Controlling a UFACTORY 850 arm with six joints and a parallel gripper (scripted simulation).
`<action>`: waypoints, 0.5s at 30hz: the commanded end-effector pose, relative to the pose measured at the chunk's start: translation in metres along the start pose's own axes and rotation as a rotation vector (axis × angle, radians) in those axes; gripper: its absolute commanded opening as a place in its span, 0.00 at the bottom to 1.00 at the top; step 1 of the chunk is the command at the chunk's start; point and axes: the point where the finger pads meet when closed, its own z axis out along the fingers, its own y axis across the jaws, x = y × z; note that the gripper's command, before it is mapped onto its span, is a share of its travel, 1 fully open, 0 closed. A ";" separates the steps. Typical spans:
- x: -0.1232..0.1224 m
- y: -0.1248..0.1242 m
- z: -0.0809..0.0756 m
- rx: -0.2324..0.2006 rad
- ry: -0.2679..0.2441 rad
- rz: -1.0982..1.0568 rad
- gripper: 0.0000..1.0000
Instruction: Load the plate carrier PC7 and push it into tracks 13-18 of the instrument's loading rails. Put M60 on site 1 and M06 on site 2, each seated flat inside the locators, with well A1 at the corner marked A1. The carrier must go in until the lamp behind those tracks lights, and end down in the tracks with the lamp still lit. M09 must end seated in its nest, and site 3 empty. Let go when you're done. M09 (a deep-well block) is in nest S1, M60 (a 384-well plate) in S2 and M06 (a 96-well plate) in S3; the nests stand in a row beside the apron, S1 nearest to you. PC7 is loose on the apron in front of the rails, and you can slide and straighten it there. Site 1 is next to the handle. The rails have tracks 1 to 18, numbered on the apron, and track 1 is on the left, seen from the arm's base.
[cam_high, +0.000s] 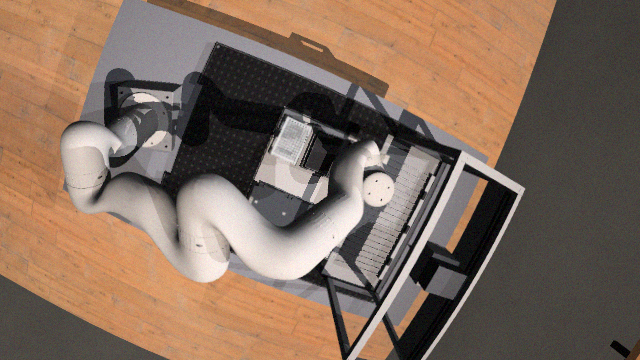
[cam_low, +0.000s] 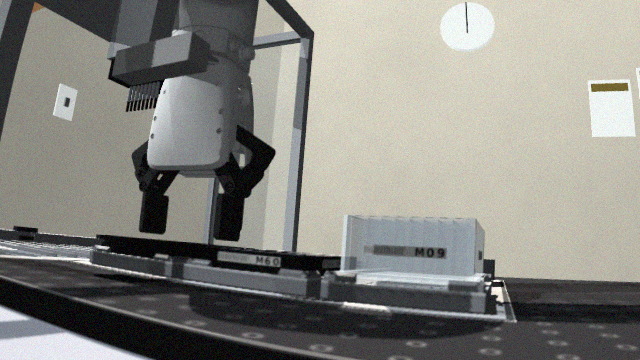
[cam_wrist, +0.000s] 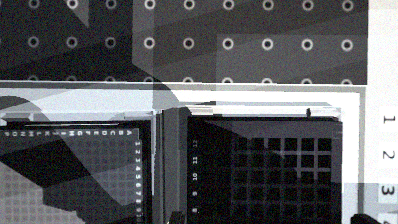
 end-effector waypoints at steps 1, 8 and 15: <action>0.000 0.002 0.000 -0.004 0.001 0.001 1.00; 0.000 0.002 0.005 -0.004 0.001 0.001 1.00; 0.000 0.002 0.009 -0.004 0.001 0.001 1.00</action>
